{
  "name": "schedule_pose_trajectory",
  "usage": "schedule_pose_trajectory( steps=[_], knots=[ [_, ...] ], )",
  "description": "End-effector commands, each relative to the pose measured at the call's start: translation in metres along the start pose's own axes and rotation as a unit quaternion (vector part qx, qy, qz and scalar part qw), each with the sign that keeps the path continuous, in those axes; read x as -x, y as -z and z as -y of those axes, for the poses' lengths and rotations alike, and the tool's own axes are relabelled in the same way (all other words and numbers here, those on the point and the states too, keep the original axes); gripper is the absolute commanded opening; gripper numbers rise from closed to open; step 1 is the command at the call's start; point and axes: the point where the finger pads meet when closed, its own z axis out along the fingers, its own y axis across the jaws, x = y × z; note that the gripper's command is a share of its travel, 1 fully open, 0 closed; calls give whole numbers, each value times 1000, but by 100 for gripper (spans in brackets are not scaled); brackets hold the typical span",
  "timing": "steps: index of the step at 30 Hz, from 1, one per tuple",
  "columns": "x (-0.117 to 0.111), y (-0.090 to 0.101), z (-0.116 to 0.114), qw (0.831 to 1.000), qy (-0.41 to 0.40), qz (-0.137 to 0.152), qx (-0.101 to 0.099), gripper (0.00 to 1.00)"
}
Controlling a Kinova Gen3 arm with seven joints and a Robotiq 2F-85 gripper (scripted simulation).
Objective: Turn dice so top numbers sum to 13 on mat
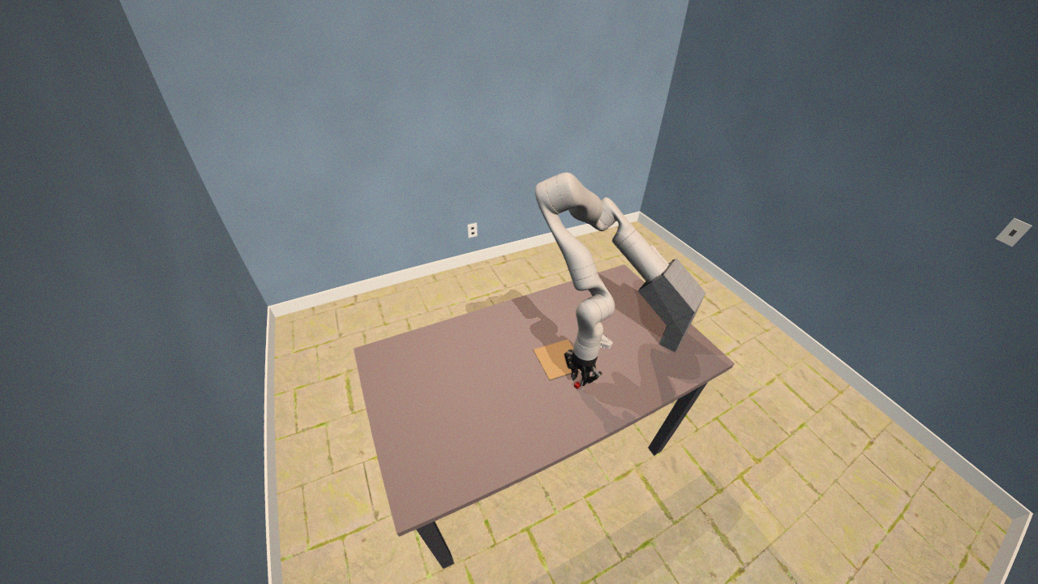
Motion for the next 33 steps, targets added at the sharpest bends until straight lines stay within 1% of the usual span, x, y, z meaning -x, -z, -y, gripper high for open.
schedule_pose_trajectory(
  steps=[1,33],
  knots=[
    [3,0,-1,1000,-4,3,1,31],
    [6,0,-2,1000,-4,3,1,31]
  ],
)
